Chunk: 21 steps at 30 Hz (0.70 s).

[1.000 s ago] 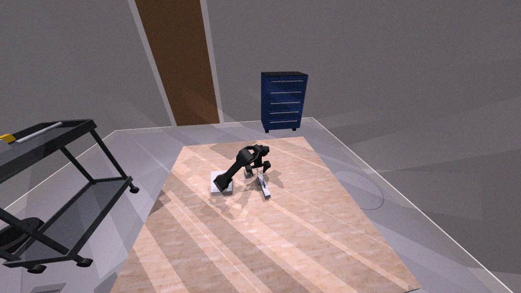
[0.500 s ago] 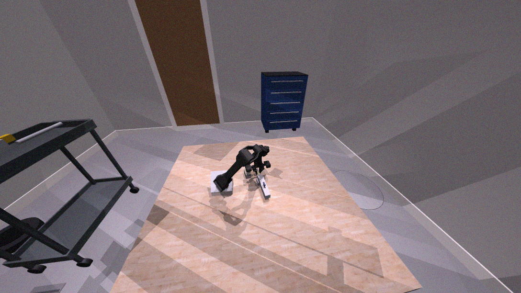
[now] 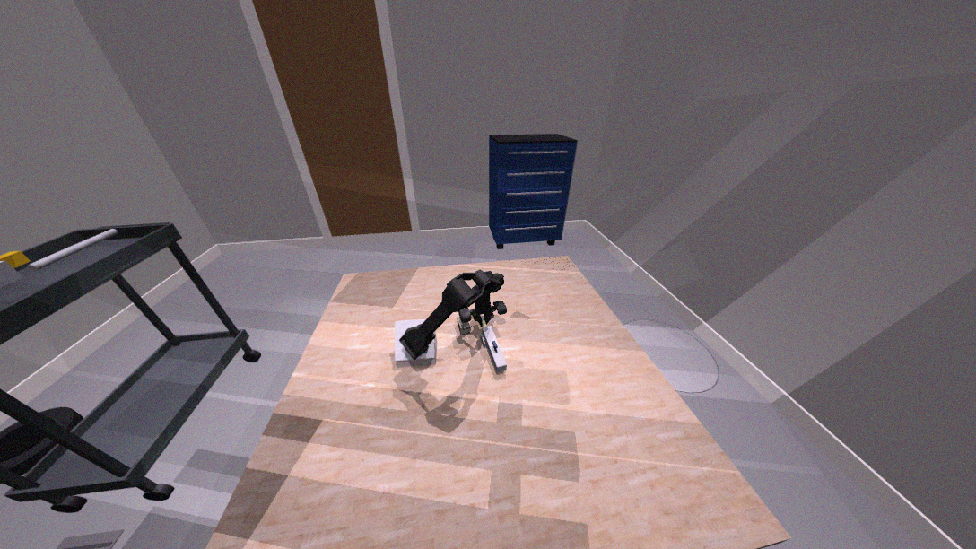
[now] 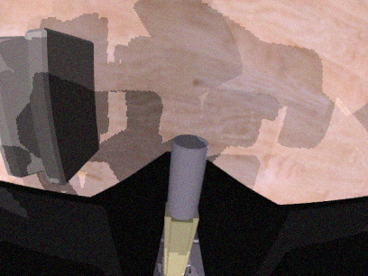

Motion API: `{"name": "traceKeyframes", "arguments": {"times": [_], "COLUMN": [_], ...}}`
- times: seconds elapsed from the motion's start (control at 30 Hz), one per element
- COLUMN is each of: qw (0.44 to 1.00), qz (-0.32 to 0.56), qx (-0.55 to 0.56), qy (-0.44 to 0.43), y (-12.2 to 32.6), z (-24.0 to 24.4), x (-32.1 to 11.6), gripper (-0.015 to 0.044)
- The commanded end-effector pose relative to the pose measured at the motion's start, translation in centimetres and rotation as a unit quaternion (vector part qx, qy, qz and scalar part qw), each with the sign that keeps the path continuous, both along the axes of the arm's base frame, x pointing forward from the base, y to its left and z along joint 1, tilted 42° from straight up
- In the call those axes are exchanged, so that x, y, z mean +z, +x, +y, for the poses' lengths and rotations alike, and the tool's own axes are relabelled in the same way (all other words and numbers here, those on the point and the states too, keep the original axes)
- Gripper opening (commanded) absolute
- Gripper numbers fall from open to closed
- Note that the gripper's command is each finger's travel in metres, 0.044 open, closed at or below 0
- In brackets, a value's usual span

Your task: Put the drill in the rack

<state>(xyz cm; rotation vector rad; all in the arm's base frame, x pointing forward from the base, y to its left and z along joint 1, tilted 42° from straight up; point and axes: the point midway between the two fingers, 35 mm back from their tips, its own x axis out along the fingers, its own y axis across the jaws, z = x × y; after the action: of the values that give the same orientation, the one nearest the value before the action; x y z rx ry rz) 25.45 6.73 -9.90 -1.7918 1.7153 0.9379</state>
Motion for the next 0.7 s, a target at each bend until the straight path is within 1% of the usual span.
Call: {"name": "traceKeyframes", "arguments": {"times": [0.0,0.67], "qw": [1.0,1.0], "qz": [-0.001,-0.001], "qx": [-0.001,-0.001], "qy": [0.0,0.0], "y": [-0.1,-0.3], "z": [0.1,1.2], "x": [0.2,-0.8], "gripper": [0.0,0.0]}}
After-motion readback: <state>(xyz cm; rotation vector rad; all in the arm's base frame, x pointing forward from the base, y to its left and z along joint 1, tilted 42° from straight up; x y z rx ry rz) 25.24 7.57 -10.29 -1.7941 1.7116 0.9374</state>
